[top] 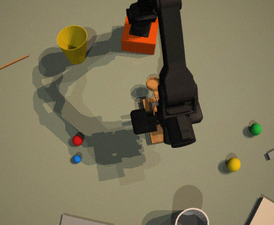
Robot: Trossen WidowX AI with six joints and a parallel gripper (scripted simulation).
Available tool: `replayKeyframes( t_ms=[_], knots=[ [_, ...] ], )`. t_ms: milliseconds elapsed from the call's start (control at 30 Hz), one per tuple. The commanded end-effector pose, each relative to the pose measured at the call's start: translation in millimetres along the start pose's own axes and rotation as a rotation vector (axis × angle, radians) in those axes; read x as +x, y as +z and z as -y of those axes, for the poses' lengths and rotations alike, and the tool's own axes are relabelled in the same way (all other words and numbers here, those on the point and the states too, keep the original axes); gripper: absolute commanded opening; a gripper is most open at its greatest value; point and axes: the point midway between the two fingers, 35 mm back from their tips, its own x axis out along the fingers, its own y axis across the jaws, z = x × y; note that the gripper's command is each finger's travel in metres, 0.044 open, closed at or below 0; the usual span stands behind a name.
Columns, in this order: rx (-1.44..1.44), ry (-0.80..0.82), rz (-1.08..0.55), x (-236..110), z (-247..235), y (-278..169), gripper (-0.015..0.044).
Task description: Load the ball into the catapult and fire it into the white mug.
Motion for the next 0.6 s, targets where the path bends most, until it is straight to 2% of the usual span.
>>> replayKeyframes(
  t_ms=[0,67,133,233,300,433,467,567],
  knots=[
    [0.0,0.0,0.002,-1,0,1,0.0341],
    [0.0,0.0,0.002,-4,0,1,0.0394],
    [0.0,0.0,0.003,-24,0,4,0.044],
    [0.0,0.0,0.003,-77,0,4,0.044],
    [0.0,0.0,0.003,-98,0,1,0.044],
    [0.0,0.0,0.003,-101,0,1,0.044],
    [-0.005,0.0,0.018,-89,0,5,0.044],
    [-0.005,0.0,0.018,-89,0,5,0.044]
  ],
)
